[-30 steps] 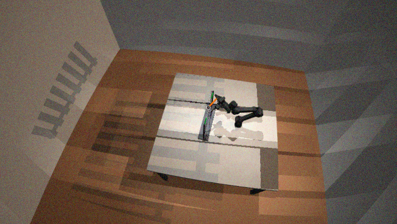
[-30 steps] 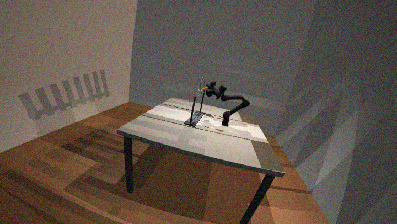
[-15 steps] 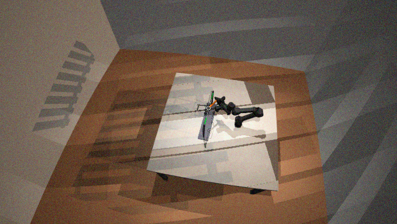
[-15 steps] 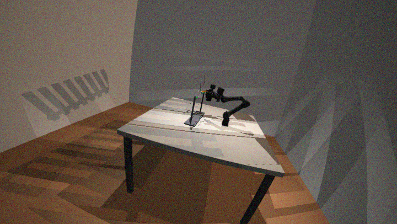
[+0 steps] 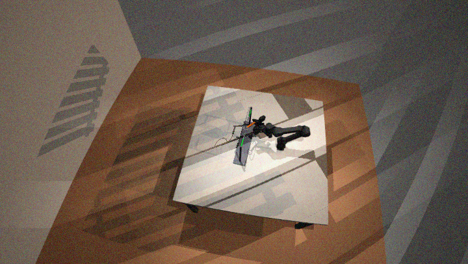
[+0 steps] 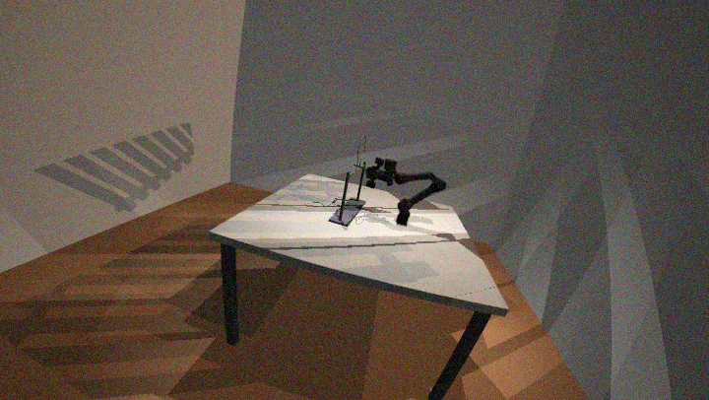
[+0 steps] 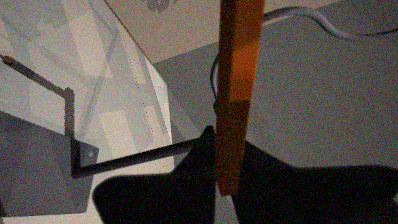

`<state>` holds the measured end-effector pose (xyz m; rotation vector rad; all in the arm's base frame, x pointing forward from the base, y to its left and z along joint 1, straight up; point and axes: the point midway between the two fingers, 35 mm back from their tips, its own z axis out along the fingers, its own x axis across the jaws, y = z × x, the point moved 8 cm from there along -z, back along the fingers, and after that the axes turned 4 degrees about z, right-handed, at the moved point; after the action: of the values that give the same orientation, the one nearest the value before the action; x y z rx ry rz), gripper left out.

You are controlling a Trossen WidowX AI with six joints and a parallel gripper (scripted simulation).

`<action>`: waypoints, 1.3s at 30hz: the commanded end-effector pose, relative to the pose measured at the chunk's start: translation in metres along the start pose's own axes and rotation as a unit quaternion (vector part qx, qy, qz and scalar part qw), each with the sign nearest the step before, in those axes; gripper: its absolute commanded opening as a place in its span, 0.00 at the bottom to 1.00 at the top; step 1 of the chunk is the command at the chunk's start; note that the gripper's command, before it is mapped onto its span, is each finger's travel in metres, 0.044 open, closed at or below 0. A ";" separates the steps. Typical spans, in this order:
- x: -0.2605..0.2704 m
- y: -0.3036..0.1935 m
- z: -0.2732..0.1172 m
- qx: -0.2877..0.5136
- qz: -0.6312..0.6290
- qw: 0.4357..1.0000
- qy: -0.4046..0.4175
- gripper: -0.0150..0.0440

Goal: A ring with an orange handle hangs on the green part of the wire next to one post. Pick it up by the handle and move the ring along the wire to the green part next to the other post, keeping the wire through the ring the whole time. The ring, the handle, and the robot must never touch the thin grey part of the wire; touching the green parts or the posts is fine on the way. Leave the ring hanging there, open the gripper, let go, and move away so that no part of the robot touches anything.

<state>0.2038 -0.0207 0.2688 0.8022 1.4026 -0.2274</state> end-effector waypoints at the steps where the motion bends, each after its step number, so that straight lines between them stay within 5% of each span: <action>1: 0.011 -0.001 -0.001 0.009 0.027 0.999 0.022 0.00; 39: 0.056 0.002 -0.004 -0.006 0.193 0.974 0.121 0.00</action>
<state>0.2125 -0.0034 0.2251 1.0660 1.4260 0.1634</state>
